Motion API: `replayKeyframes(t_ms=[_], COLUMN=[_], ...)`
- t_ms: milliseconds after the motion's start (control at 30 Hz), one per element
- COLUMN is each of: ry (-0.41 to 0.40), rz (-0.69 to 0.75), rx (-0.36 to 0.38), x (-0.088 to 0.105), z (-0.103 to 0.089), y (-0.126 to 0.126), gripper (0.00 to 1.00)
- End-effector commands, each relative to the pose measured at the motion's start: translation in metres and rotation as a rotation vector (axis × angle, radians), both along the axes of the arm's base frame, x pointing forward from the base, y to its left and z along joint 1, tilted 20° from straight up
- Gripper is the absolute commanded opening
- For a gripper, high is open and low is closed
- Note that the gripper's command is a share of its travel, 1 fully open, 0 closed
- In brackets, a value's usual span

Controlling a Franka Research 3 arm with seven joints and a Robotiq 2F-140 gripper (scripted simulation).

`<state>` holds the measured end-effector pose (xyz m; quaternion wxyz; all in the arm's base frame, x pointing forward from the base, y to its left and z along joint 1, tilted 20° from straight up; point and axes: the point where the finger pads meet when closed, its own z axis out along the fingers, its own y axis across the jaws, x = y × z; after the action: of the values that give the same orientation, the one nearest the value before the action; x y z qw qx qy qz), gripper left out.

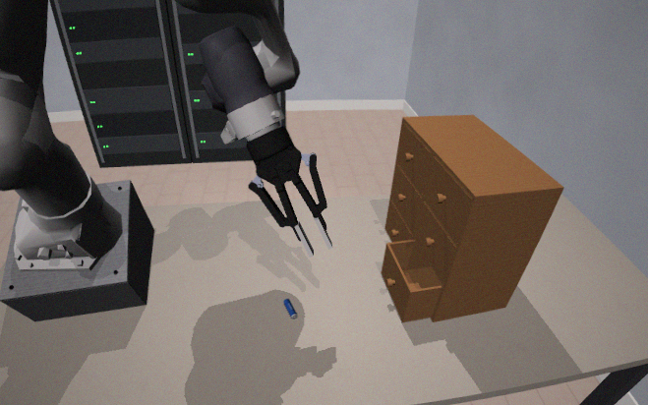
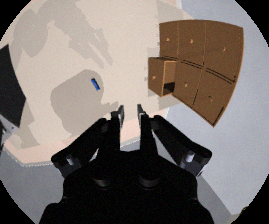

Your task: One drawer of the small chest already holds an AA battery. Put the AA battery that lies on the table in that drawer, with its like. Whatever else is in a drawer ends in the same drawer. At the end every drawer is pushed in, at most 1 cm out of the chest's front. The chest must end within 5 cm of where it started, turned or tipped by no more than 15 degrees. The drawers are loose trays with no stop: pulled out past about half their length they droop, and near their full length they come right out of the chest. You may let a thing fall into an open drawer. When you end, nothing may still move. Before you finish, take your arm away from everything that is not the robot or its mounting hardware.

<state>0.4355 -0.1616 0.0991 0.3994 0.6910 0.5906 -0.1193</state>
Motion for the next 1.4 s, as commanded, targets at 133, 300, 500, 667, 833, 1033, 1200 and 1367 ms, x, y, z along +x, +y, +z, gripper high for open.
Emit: replayKeyframes(t_ms=[133, 300, 500, 667, 833, 1033, 1200, 1367], ry=[-0.072, -0.107, -0.179, -0.238, -0.272, -0.337, -0.385, -0.411], rz=[-0.229, -0.310, -0.477, -0.614, -0.694, -0.843, -0.954, -1.014], rx=[0.100, 0.136, 0.210, 0.271, 0.306, 0.372, 0.421, 0.448], x=[-0.014, -0.017, -0.023, -0.028, -0.031, -0.037, -0.041, -0.043], z=[0.004, 0.007, 0.012, 0.017, 0.020, 0.025, 0.029, 0.031], y=[0.002, 0.003, 0.006, 0.008, 0.010, 0.012, 0.014, 0.015], gripper=[0.20, 0.20, 0.20, 0.20, 0.20, 0.20, 0.20, 0.20])
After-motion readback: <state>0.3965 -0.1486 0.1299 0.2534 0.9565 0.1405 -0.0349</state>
